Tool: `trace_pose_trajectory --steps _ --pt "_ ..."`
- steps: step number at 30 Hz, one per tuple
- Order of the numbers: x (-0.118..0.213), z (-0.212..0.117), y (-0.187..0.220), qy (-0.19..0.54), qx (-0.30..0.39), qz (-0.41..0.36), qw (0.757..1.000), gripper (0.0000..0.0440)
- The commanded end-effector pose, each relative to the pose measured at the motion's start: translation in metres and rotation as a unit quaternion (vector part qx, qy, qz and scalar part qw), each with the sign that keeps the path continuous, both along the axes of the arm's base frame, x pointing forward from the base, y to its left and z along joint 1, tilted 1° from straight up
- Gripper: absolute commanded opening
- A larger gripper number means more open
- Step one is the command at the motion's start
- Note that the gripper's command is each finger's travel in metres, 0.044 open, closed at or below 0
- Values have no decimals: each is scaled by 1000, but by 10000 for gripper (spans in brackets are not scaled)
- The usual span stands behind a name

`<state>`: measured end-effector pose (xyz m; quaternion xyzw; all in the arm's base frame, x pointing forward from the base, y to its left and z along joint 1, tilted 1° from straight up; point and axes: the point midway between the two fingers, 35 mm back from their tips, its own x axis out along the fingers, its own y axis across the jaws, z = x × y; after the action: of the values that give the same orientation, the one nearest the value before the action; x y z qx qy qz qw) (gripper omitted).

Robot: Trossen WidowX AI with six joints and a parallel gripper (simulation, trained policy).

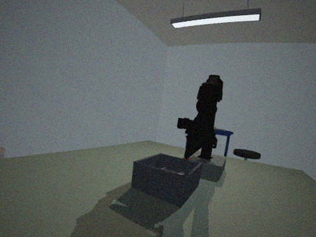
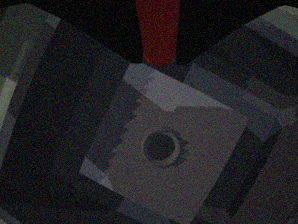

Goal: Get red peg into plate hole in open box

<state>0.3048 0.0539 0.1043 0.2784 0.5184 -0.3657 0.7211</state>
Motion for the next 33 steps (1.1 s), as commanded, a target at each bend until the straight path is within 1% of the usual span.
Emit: trace_pose_trajectory --steps 1,11,18,19,21,25,26,29,30,33 --pt "12 -4 -12 -1 -2 1 1000 0" --pt "31 -25 -39 17 12 28 999 0" --pt "34 -45 -46 37 26 56 997 4" --pt "34 -48 -47 41 29 60 997 13" --pt "33 -55 -47 50 34 68 996 47" --pt "34 -65 -49 62 44 74 994 141" --pt "35 -66 -49 63 47 74 994 152" --pt "42 -61 -54 61 45 86 993 155" --pt "45 -60 -55 61 45 88 993 163" --pt "52 -55 -55 62 54 88 993 232"
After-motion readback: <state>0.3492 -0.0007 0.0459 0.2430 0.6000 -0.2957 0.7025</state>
